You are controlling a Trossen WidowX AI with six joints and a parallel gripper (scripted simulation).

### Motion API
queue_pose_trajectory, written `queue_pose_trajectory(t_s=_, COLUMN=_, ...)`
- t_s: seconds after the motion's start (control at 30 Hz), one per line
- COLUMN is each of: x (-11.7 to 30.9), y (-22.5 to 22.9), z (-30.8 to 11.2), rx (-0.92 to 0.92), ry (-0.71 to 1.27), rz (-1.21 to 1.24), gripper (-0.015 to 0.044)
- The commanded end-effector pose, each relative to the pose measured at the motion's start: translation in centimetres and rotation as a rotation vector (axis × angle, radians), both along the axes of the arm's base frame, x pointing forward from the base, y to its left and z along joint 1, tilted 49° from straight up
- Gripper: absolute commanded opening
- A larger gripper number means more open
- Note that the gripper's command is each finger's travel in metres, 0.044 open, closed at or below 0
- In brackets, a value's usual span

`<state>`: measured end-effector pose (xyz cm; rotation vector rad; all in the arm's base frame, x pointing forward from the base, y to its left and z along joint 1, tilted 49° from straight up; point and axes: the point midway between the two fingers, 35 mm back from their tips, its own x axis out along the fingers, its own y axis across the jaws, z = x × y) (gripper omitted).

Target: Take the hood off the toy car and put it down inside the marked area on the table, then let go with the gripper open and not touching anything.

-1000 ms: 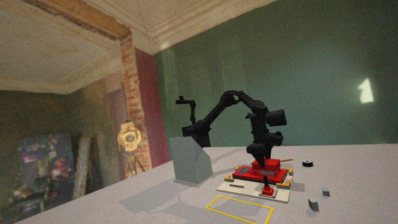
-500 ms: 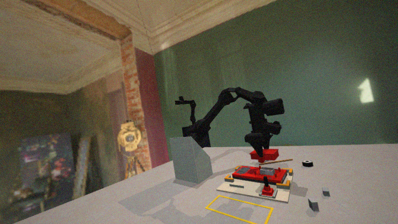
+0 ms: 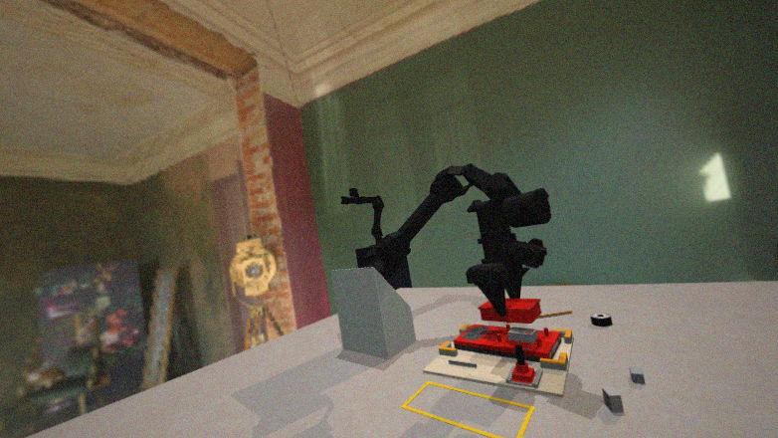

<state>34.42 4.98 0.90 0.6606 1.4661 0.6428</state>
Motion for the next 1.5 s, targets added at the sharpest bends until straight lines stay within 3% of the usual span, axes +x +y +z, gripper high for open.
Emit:
queue_pose_trajectory(t_s=0.0, x=0.0, y=-1.9, z=-1.9, rx=-0.008, ry=0.001, rz=0.001, gripper=0.0000)
queue_pose_trajectory(t_s=0.8, x=-3.4, y=-10.8, z=-11.7, rx=0.010, ry=-0.002, rz=0.012, gripper=0.0000)
queue_pose_trajectory(t_s=1.47, x=-3.5, y=-10.2, z=-12.7, rx=0.011, ry=-0.002, rz=0.012, gripper=0.0000)
